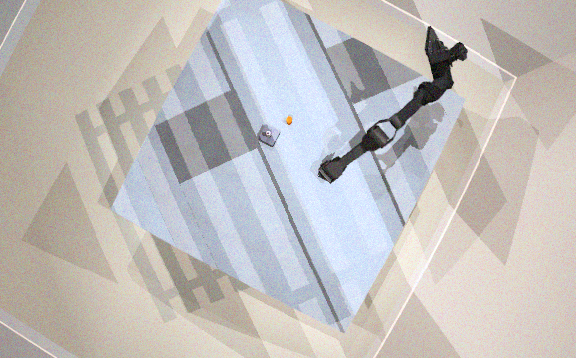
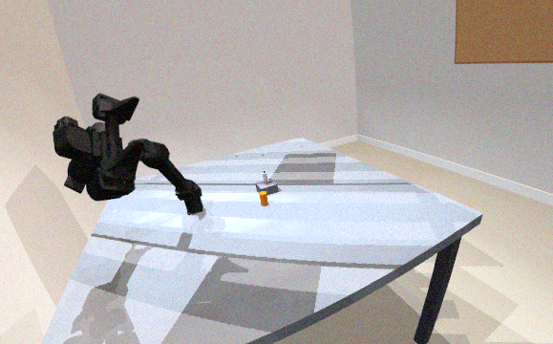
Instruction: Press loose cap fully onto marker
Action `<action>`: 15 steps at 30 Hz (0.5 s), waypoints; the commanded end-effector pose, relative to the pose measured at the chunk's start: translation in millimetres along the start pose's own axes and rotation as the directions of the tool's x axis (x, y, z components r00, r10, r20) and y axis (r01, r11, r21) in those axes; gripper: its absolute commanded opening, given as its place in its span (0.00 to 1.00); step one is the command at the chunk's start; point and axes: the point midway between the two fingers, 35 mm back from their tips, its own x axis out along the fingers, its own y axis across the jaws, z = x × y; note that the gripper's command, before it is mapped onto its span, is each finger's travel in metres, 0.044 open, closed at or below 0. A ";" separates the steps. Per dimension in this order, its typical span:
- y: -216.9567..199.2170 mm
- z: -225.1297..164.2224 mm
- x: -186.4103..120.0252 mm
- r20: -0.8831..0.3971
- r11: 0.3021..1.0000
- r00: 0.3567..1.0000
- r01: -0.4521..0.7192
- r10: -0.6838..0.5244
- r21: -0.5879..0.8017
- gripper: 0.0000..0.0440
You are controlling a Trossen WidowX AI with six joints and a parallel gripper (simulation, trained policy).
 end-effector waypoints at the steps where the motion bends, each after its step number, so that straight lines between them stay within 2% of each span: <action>1: -1.1 -0.6 2.0 0.000 1.000 1.000 0.003 -0.003 0.009 0.85; 6: -6.2 -4.9 15.5 -0.002 0.998 1.000 0.019 -0.019 0.056 0.56; 8: -7.7 -7.3 21.7 -0.003 0.997 1.000 0.025 -0.025 0.074 0.48; 15: -11.7 -17.5 44.0 -0.014 0.989 0.999 0.052 -0.051 0.139 0.50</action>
